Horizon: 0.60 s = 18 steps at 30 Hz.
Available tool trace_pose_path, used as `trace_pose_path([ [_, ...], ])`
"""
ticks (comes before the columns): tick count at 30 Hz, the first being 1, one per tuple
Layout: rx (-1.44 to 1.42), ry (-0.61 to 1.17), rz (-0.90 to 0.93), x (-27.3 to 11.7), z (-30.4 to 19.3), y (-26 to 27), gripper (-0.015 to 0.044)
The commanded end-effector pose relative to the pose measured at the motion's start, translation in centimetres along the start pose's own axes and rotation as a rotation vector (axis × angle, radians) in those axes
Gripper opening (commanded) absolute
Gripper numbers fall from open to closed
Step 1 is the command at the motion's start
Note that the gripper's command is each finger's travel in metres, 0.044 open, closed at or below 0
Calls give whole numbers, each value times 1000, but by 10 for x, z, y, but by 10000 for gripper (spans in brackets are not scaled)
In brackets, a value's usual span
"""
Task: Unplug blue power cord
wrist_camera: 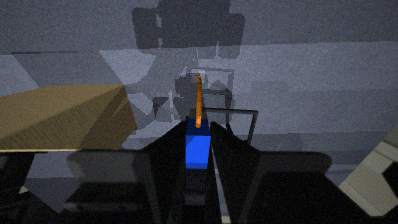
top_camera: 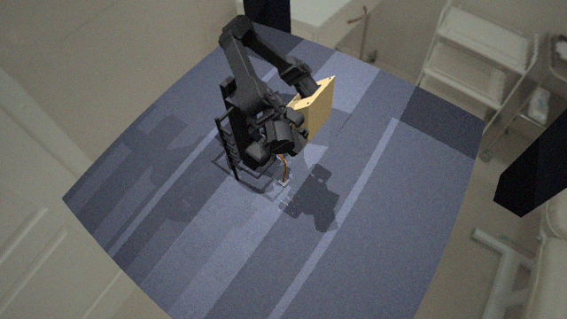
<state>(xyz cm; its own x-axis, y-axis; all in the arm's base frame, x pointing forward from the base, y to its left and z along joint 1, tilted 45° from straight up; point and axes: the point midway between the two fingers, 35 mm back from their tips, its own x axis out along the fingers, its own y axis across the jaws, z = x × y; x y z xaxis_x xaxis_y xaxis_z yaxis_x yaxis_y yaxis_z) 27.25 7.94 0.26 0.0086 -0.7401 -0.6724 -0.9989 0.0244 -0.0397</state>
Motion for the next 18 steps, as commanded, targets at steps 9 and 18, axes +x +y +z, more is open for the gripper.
trace_pose_path([
  [9,22,-60,4,-3,17,-1,160],
  [18,17,-62,-1,-5,17,0,160],
])
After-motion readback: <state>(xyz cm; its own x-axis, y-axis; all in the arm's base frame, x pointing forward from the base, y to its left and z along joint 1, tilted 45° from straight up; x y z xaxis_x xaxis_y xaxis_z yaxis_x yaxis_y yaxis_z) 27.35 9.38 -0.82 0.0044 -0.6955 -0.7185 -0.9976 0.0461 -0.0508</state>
